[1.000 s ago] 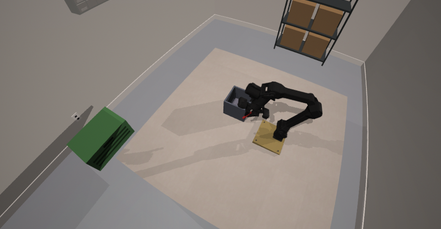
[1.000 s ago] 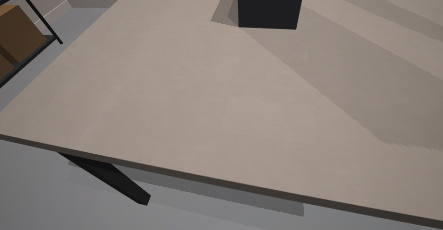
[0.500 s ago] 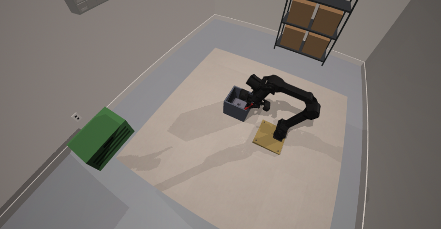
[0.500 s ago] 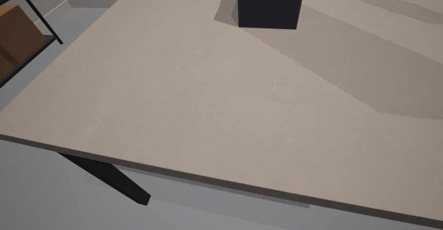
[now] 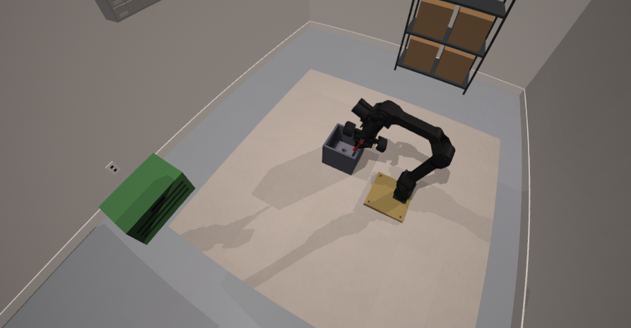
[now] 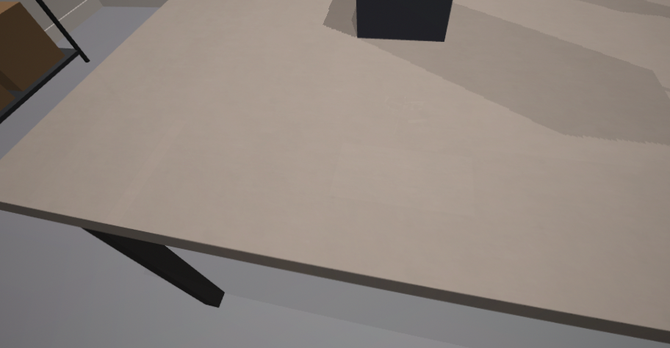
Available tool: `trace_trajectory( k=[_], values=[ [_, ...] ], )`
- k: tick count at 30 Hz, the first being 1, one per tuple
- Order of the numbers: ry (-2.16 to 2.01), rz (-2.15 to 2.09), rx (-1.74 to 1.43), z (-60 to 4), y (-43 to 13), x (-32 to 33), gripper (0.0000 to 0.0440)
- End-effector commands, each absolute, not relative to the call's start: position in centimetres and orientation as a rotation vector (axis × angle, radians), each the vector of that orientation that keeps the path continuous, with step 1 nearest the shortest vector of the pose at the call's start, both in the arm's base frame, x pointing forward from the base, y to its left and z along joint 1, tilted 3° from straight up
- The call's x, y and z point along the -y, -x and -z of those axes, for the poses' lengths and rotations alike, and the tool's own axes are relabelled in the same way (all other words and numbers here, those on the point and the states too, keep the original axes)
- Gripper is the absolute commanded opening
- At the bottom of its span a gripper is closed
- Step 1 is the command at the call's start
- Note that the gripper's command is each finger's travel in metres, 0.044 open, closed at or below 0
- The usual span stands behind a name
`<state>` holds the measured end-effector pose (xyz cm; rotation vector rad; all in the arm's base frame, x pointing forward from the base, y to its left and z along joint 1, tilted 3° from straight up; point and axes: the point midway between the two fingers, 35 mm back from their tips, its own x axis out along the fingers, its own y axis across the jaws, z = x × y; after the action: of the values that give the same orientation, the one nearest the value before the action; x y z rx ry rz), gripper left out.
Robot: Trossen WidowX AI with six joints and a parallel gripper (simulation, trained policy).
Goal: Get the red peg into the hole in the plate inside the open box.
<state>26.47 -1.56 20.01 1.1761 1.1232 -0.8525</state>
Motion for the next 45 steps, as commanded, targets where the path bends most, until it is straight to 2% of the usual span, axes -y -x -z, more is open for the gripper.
trace_trajectory(
  k=[1, 22, 45],
  values=[
    [-1.176, 0.862, -1.138, -19.5, -27.2, 2.5, 0.0],
    [-1.168, 0.892, -1.203, -15.0, -30.2, 6.3, 0.0],
    [-1.115, 0.804, -1.295, -9.0, -33.0, 6.3, 0.0]
  ],
)
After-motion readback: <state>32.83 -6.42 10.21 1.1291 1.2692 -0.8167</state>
